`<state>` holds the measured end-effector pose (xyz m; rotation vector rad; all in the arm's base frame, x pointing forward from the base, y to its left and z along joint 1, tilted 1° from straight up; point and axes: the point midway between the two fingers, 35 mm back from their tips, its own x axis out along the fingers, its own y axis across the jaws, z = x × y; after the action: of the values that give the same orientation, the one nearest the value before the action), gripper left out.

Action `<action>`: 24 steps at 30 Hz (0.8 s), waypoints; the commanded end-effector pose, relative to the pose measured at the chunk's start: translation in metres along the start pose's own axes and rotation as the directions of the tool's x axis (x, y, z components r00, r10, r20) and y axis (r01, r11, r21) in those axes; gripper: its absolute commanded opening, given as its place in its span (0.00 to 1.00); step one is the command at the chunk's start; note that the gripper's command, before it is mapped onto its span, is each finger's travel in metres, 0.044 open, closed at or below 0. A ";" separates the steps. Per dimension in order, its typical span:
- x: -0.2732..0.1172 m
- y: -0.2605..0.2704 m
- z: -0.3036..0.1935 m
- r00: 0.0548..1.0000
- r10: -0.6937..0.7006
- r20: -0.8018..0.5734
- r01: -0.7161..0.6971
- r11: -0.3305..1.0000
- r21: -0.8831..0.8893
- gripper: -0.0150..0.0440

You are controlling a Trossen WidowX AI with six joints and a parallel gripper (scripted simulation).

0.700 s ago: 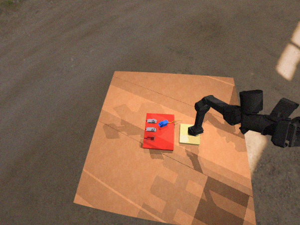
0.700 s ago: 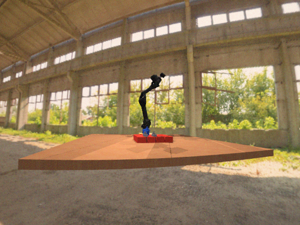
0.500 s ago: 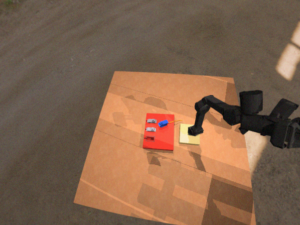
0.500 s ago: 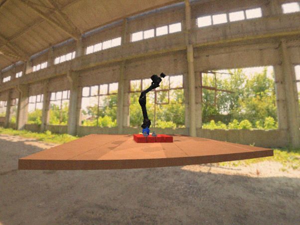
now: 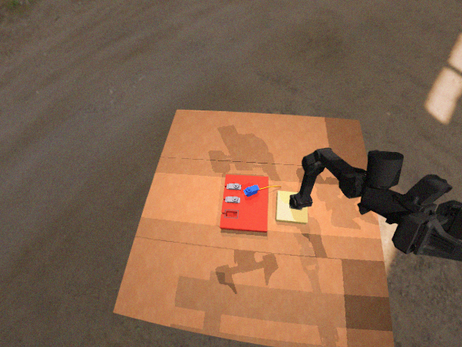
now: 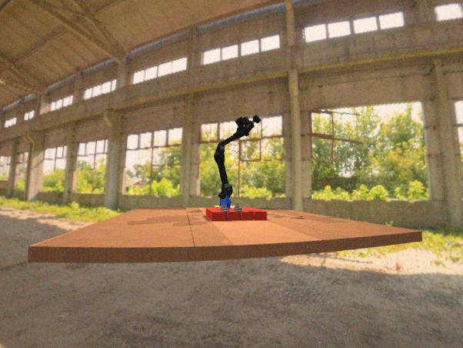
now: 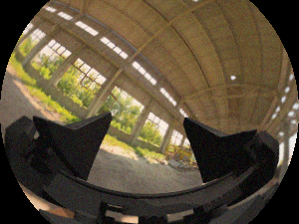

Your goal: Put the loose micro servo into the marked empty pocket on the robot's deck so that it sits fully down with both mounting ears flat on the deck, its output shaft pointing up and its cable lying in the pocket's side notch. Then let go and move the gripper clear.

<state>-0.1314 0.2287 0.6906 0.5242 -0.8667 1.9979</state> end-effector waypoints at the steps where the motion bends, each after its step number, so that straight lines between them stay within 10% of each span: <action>1: -0.002 -0.010 -0.021 0.997 -0.033 -0.069 0.036 0.998 0.044 1.00; 24: -0.041 -0.078 -0.115 0.893 -0.236 -0.383 0.329 0.923 0.200 1.00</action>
<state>-0.0596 0.3115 0.6276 0.3985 -0.3602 1.8889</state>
